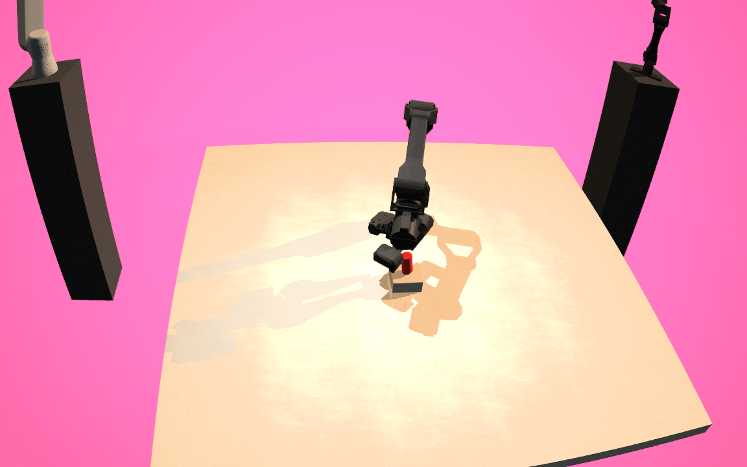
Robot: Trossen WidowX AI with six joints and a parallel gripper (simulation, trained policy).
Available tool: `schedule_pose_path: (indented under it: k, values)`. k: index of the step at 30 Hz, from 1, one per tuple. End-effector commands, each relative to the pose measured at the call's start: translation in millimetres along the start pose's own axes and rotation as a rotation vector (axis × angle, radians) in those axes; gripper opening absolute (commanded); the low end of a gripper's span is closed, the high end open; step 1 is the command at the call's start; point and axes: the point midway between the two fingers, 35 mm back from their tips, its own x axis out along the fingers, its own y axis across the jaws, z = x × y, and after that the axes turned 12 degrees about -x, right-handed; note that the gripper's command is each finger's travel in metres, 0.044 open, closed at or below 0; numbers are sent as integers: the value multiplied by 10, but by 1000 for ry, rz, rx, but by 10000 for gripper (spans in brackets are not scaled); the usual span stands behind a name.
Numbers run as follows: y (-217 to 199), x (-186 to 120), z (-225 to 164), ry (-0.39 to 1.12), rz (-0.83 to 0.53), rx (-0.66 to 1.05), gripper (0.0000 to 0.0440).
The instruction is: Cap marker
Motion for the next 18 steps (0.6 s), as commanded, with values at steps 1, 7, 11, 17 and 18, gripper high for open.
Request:
schedule_pose_path:
  k: [1, 7, 11, 17, 18]
  values:
    - [18, -59, 4, 1, 32, -4, 440]
    - [50, -279, 12, 5, 85, -3, 440]
    - [51, -381, 25, 5, 110, -4, 440]
    - [46, -502, 46, 8, 143, -5, 440]
    - [44, -520, 50, 9, 147, -5, 440]
